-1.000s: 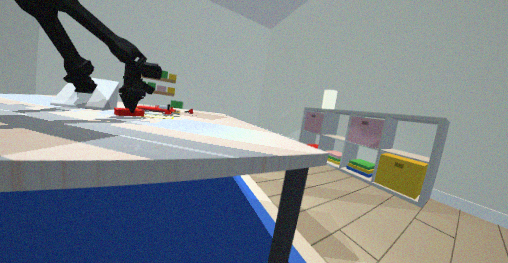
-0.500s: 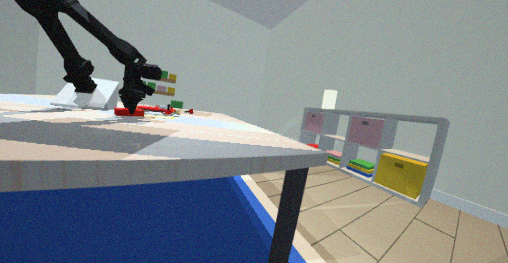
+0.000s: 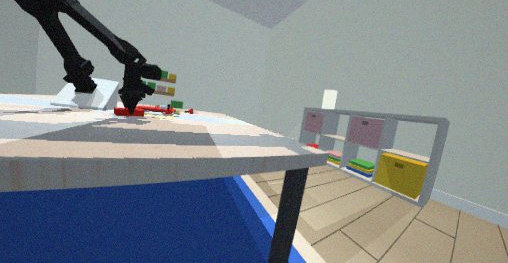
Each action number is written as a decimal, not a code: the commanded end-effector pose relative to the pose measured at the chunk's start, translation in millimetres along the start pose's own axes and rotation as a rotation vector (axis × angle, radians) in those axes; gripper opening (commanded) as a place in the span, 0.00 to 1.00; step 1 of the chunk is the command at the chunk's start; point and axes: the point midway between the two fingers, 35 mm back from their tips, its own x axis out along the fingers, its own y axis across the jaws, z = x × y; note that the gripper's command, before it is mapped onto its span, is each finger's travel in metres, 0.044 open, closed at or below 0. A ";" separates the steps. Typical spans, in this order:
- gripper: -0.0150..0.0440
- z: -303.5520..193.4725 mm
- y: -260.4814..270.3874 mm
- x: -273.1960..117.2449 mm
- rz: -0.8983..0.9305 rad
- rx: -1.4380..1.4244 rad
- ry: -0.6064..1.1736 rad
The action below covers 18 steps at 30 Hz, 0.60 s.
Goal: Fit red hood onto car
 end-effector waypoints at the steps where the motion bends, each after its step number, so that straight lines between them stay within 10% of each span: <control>1: 0.45 0.4 -0.6 -4.3 -0.002 0.003 -0.002; 6: 0.25 0.5 -0.5 -16.4 -0.002 0.003 -0.003; 18: 0.25 0.8 -0.1 -59.9 0.001 0.002 -0.003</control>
